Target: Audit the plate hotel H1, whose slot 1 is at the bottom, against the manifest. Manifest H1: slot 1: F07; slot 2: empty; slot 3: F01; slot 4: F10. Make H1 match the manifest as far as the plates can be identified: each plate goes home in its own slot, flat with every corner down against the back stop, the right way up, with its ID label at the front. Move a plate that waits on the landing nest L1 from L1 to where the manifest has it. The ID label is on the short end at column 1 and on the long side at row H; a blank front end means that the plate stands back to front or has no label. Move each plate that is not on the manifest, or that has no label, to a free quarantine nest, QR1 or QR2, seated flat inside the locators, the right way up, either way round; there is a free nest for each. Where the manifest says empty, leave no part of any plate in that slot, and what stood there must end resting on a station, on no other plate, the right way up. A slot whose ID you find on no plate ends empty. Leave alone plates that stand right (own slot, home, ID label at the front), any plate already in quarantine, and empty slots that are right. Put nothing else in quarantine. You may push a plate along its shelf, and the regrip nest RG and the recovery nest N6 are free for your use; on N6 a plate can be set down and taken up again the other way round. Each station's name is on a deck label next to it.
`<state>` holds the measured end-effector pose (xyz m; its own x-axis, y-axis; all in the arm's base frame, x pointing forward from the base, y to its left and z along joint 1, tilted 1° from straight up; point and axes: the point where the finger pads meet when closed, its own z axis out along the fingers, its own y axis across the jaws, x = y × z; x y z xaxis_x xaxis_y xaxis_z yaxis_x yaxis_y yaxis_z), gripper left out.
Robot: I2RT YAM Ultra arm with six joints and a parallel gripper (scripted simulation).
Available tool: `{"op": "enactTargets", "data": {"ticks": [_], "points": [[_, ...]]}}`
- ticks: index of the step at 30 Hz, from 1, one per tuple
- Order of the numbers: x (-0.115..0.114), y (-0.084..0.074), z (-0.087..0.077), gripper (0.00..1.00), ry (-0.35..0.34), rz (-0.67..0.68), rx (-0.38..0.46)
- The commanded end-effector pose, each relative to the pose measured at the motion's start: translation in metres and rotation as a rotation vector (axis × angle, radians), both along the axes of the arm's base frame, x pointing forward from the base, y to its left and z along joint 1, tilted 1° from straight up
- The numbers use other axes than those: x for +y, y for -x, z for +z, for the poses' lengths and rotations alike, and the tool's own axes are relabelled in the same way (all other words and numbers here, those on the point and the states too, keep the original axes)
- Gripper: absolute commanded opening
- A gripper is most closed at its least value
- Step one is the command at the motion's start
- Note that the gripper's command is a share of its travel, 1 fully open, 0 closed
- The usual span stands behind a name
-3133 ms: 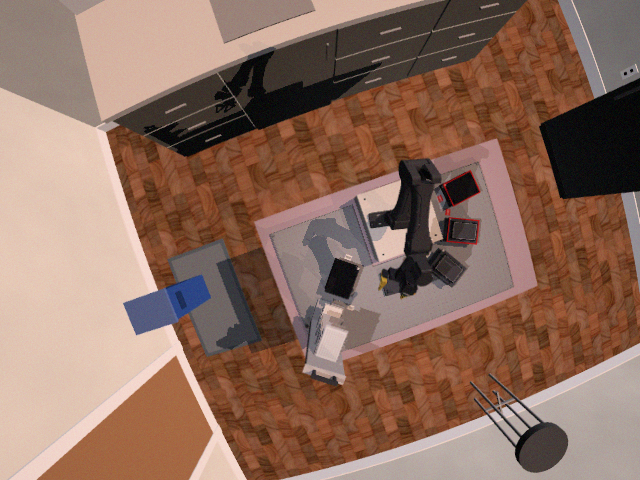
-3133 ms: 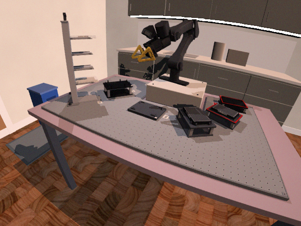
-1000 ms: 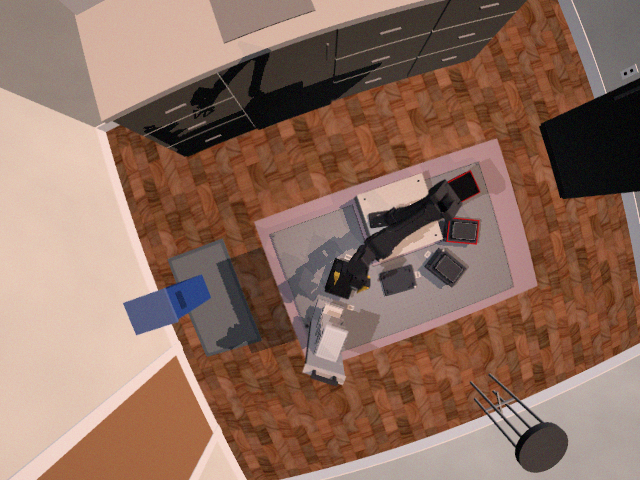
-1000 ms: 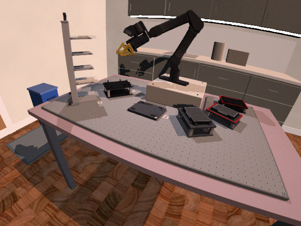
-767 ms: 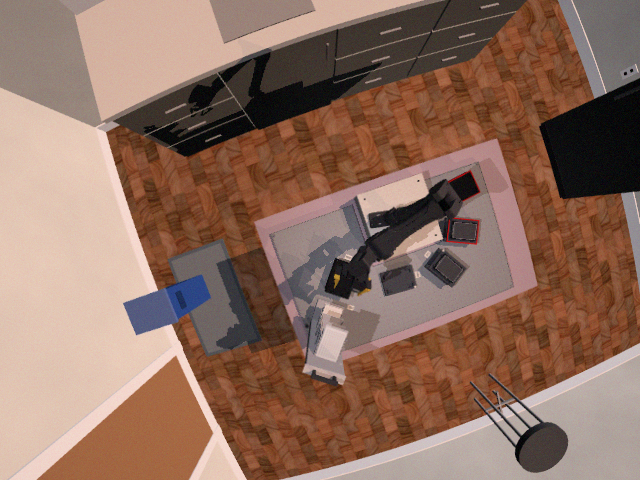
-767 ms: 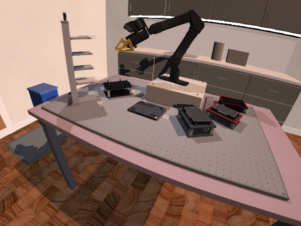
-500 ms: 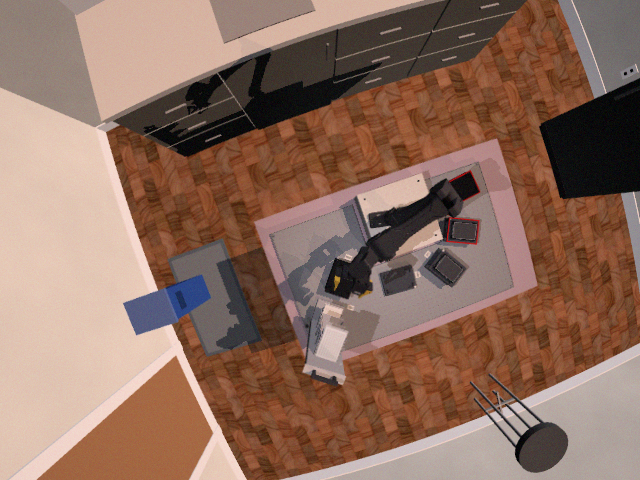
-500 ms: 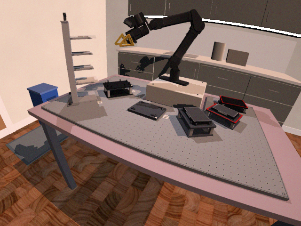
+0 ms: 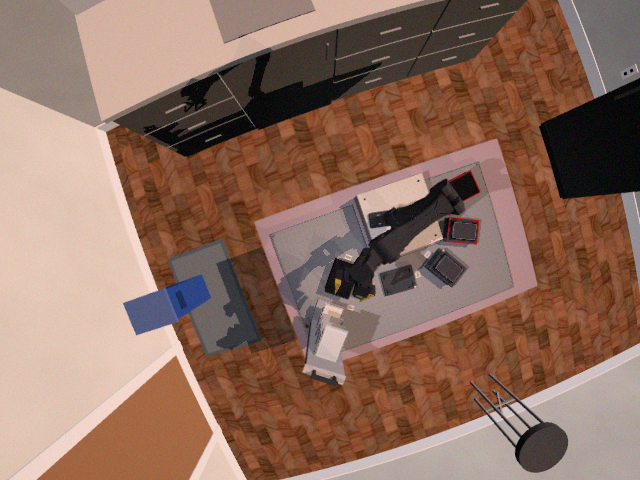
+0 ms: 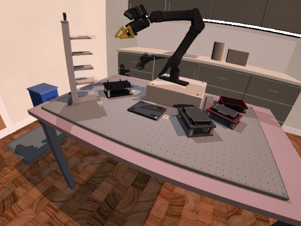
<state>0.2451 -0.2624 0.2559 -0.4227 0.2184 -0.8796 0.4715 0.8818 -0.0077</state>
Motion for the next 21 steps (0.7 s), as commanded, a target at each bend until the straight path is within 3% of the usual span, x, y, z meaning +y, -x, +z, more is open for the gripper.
{"op": "enactTargets", "data": {"ticks": [1, 17, 21], "points": [[0.005, 0.002, 0.006, 1.0, -0.023, 0.006, 0.012], [0.004, 0.002, 0.053, 1.0, -0.023, 0.006, 0.012], [0.004, 0.002, 0.053, 1.0, -0.023, 0.006, 0.012]]}}
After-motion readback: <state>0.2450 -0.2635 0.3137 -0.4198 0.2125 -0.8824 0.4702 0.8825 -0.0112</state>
